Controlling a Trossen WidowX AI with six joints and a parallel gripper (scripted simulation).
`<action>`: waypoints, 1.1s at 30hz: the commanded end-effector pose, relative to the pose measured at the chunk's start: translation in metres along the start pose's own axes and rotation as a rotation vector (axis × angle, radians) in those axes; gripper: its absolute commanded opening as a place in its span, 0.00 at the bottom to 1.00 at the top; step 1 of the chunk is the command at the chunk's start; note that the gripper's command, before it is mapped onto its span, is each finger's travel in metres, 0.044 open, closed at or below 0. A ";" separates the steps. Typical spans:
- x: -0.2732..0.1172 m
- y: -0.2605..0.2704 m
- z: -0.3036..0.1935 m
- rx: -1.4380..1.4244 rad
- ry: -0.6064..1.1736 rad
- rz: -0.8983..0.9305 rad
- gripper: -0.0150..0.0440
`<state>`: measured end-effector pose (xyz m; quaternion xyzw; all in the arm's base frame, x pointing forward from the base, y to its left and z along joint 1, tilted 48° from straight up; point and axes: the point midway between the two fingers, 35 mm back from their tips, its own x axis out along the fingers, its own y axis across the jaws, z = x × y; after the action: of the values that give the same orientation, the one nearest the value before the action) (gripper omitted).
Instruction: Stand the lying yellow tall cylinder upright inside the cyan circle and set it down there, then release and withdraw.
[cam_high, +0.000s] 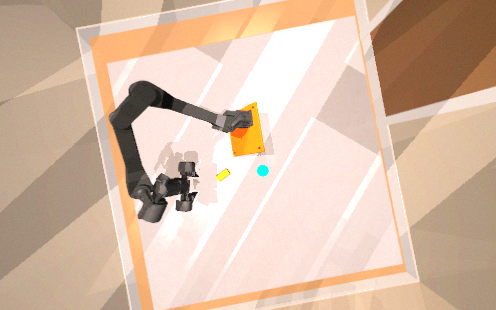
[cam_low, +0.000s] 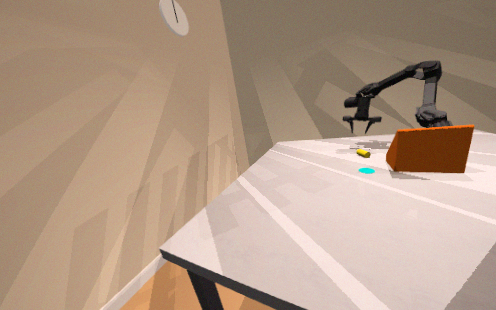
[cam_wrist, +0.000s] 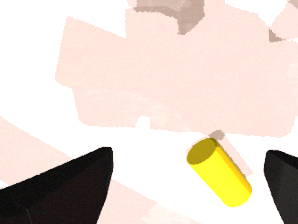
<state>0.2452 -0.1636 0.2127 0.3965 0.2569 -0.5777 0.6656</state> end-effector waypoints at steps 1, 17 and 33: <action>0.006 -0.003 -0.037 -0.212 -0.032 -0.091 0.78; 0.005 -0.011 -0.094 -0.653 -0.180 -0.201 0.78; 0.108 -0.025 -0.067 -0.653 -0.187 -0.201 0.78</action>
<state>0.2505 -0.1672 0.0880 0.0843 0.4015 -0.5670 0.7143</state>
